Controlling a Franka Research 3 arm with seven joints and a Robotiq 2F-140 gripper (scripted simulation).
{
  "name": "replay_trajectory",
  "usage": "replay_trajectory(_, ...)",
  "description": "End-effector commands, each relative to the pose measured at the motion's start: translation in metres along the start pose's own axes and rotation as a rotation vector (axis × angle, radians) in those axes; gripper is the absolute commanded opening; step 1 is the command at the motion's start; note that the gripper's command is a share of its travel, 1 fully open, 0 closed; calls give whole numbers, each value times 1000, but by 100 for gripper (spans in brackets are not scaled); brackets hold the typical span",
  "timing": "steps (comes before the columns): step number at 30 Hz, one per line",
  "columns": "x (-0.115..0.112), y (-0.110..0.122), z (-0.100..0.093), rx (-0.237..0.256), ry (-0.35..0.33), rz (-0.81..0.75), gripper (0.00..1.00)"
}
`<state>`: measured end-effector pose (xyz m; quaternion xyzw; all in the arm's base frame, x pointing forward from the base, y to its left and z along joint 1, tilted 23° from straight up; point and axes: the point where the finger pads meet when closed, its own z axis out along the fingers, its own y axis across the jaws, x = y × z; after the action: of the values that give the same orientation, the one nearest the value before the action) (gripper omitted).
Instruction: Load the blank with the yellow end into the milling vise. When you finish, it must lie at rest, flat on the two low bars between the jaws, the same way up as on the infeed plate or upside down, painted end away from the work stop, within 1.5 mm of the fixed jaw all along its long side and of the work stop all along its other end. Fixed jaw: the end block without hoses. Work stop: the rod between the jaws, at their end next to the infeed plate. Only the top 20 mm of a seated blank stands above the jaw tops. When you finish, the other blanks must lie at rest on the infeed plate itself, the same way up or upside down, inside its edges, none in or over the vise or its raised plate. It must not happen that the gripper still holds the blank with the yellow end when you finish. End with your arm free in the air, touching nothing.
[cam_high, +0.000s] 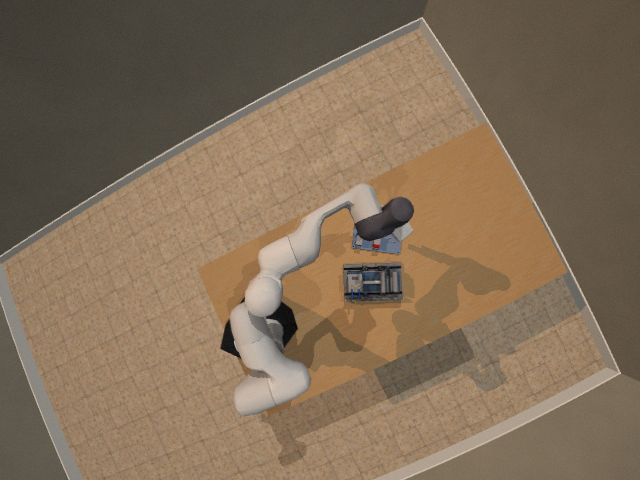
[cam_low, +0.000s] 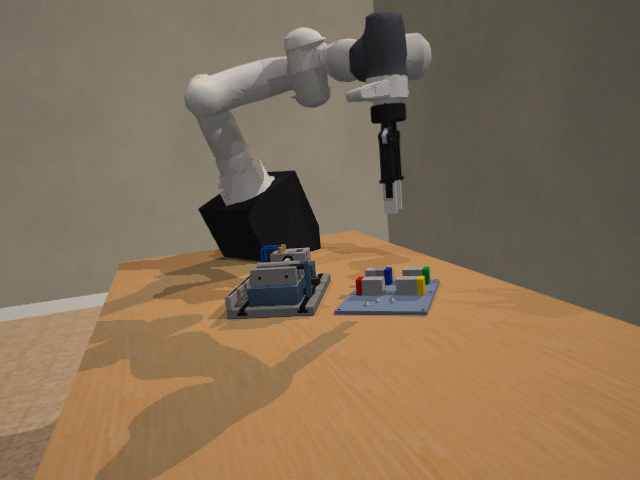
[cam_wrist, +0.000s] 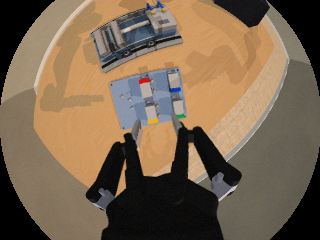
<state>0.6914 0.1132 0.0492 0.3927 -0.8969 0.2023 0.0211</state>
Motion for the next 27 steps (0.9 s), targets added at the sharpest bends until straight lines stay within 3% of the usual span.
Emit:
replay_trajectory(1, -5, -1, -2, 6, -12, 7, 41)
replay_trajectory(2, -5, -1, -2, 6, -12, 7, 41)
replay_trajectory(7, -19, -13, 54, 6, -12, 7, 41)
replay_trajectory(19, -19, -13, 54, 6, -12, 7, 41)
replay_trajectory(24, -38, -26, 105, 6, -12, 7, 41)
replay_trajectory(27, -38, -26, 105, 6, -12, 7, 41)
